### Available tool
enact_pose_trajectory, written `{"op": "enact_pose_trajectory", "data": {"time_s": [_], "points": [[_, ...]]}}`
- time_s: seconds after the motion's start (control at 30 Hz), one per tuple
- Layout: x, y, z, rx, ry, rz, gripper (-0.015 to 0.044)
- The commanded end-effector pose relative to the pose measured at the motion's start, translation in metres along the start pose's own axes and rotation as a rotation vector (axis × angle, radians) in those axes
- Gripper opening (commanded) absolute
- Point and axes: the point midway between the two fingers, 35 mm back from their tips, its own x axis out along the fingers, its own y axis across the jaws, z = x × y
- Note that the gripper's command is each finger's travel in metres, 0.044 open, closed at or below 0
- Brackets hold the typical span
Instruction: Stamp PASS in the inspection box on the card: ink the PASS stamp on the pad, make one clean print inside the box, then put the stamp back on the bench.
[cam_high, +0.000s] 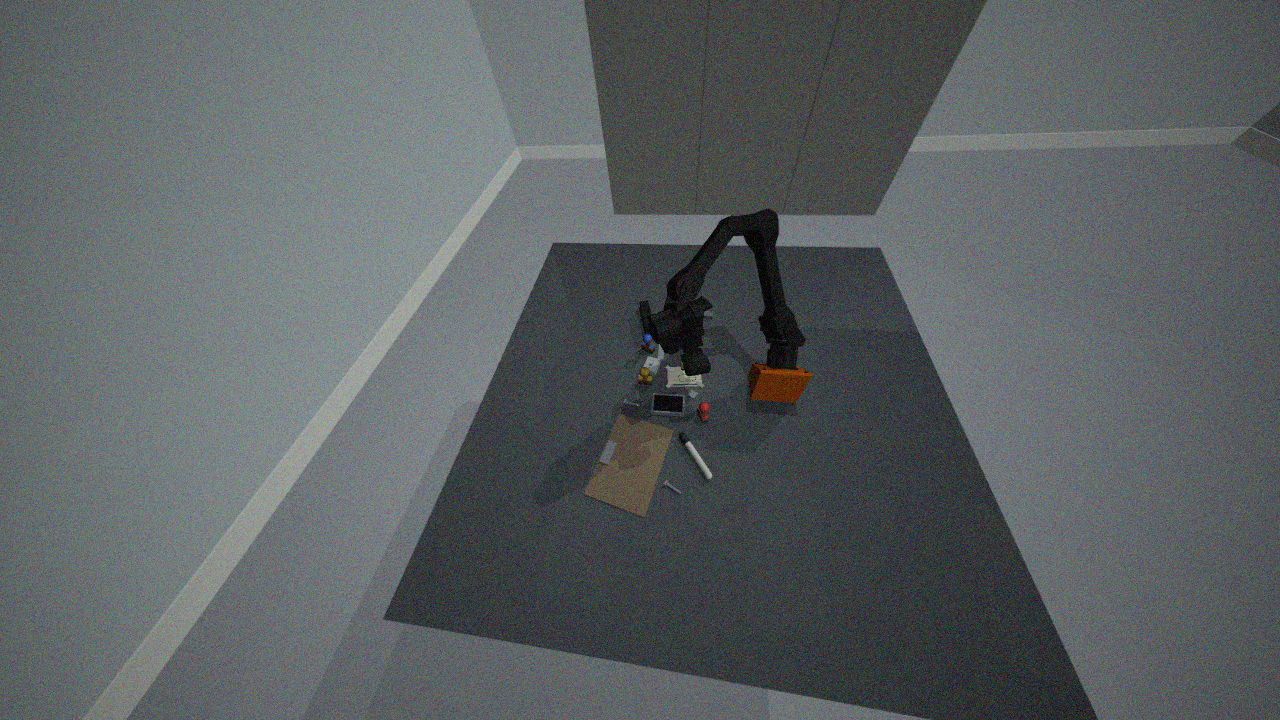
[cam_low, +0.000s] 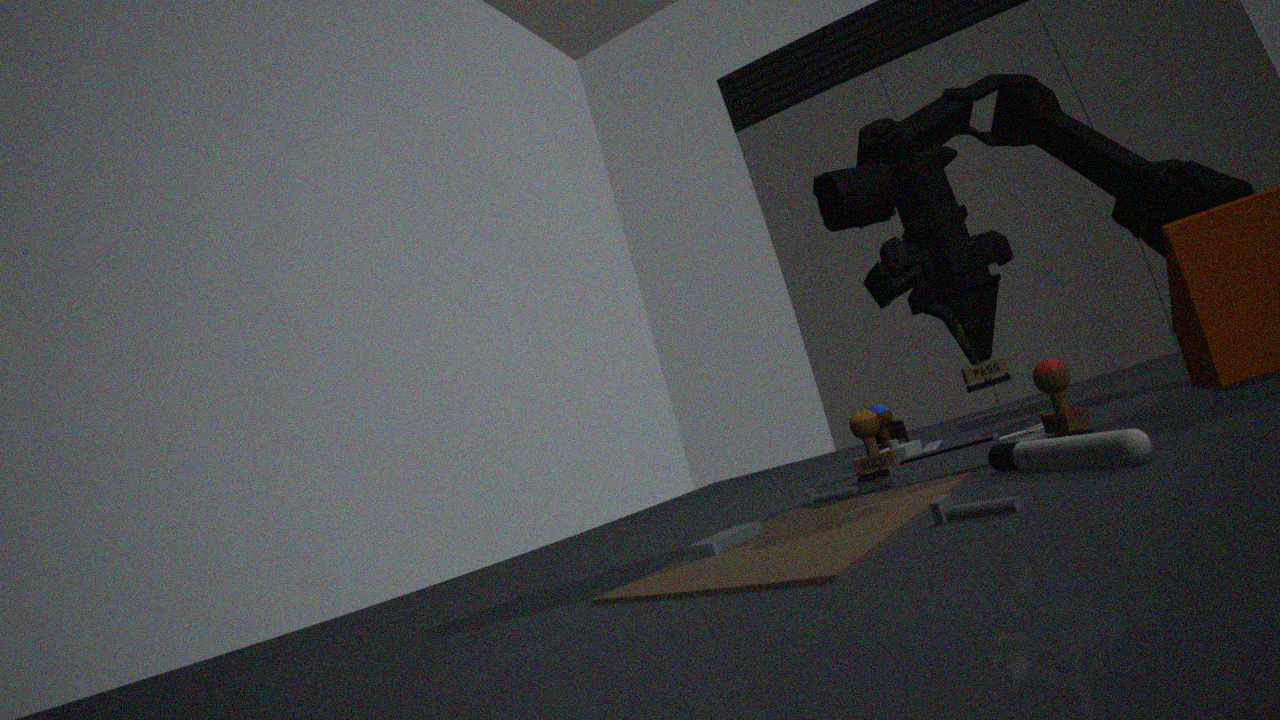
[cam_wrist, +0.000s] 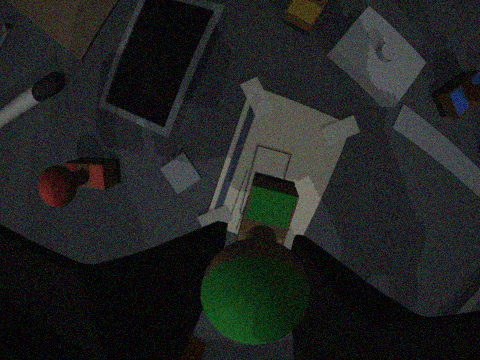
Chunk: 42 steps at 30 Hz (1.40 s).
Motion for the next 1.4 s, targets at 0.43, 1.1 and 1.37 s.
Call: {"op": "enact_pose_trajectory", "data": {"time_s": [0.43,1.1,1.37], "points": [[-0.018,-0.032,-0.005,0.006,-0.008,0.011,0.0000],[-0.019,-0.126,-0.046,0.012,-0.003,-0.001,0.0000],[-0.007,-0.126,-0.045,0.012,-0.004,0.001,0.0000]]}}
